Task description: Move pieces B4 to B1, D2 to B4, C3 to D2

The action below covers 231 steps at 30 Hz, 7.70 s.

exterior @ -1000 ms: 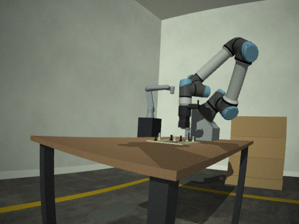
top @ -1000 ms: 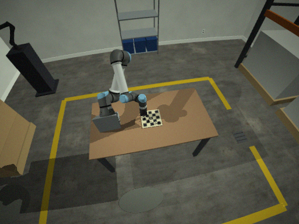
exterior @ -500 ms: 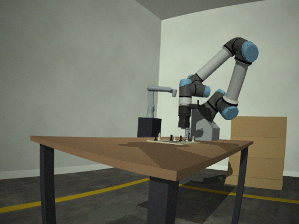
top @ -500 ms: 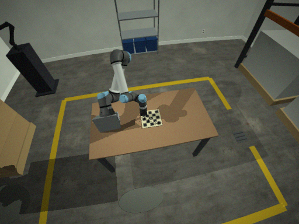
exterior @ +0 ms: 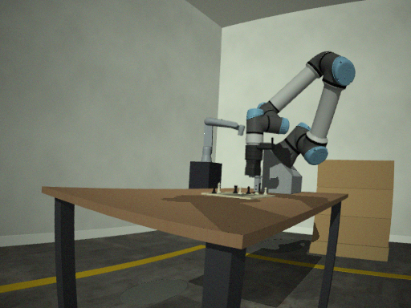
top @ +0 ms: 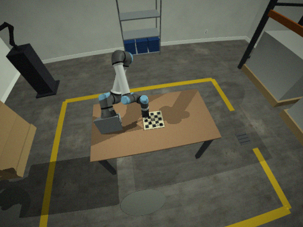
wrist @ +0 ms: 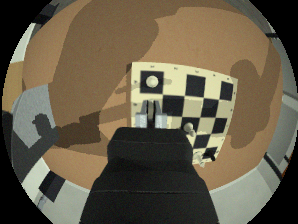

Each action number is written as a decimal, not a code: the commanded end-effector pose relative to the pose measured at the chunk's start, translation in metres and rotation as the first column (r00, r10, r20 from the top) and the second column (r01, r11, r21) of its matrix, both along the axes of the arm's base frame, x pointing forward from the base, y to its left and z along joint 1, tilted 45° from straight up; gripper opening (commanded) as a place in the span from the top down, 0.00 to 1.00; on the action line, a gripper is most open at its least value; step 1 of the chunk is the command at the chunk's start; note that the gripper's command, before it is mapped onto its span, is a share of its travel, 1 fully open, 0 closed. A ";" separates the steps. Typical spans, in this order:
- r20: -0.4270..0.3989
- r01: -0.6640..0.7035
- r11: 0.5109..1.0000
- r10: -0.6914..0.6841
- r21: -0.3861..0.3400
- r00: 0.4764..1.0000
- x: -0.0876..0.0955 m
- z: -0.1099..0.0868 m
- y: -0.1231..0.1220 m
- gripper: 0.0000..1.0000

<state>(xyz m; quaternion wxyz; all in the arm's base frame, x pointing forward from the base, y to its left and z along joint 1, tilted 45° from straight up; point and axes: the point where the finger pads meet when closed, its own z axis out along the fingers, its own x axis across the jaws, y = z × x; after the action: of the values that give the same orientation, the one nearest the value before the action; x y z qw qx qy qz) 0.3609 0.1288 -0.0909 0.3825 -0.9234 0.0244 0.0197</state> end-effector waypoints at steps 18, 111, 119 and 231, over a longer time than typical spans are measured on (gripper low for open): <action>0.001 0.001 1.000 -0.001 -0.001 1.000 0.000 0.000 0.000 0.27; 0.263 -0.261 0.965 0.260 -0.030 0.929 -0.001 0.059 -0.068 0.00; 0.387 -0.385 0.920 0.381 -0.071 0.840 -0.002 0.056 -0.070 0.00; 0.265 -0.265 0.031 0.218 -0.964 -0.939 0.038 -0.002 -0.114 0.27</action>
<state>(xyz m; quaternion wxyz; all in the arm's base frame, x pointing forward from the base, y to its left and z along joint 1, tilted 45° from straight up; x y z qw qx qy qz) 0.3986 0.0155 -0.0933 0.0859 -0.1844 -0.9051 -0.3733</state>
